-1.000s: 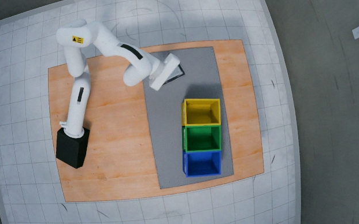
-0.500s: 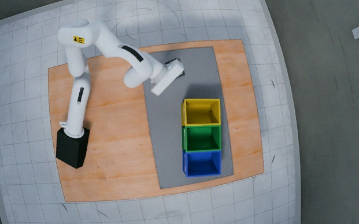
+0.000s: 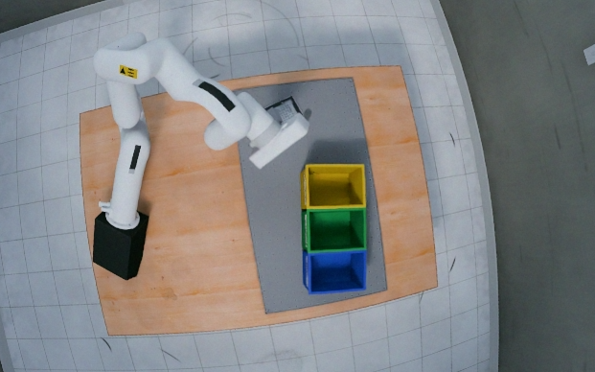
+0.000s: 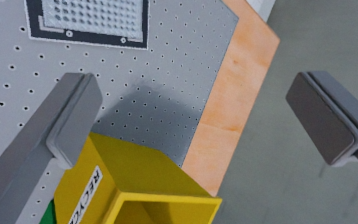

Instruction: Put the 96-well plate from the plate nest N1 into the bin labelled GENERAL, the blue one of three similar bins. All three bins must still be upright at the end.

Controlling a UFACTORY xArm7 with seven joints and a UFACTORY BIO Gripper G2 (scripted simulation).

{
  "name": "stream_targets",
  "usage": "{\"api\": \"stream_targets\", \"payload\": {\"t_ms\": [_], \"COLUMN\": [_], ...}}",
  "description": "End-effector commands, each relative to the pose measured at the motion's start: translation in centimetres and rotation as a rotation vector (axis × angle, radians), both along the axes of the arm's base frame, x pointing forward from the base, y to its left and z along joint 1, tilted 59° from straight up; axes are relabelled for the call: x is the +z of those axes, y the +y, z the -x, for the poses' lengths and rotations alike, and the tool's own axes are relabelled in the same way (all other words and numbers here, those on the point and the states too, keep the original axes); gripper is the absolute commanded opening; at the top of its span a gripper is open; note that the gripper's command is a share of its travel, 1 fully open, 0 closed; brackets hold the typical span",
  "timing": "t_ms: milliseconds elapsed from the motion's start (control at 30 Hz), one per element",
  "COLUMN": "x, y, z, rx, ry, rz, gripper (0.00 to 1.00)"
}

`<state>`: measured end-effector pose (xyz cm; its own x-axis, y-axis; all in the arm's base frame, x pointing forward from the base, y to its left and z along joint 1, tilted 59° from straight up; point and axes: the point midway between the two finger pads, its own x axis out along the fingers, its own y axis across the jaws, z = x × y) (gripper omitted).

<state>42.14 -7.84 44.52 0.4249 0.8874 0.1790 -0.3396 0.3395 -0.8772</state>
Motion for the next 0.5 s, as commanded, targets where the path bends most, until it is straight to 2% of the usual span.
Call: {"api": "stream_targets", "payload": {"t_ms": [0, 33, 167, 267, 400, 467], "x": [-0.3, -0.5, -0.9, -1.6, -2.0, -2.5], "y": [-1.5, -1.9, -2.6, -3.9, -4.5, -5.3], "z": [-0.6, -0.8, -1.1, -1.5, -1.6, -1.8], "rx": [-0.042, -0.063, -0.067, -0.125, -0.128, -0.164], "ry": [0.062, 0.079, 0.082, 0.134, 0.137, 0.173], "rz": [-0.051, -0.071, -0.074, -0.137, -0.140, -0.184], "gripper": [0.37, 0.37, 0.37, 0.37, 0.37, 0.37]}}
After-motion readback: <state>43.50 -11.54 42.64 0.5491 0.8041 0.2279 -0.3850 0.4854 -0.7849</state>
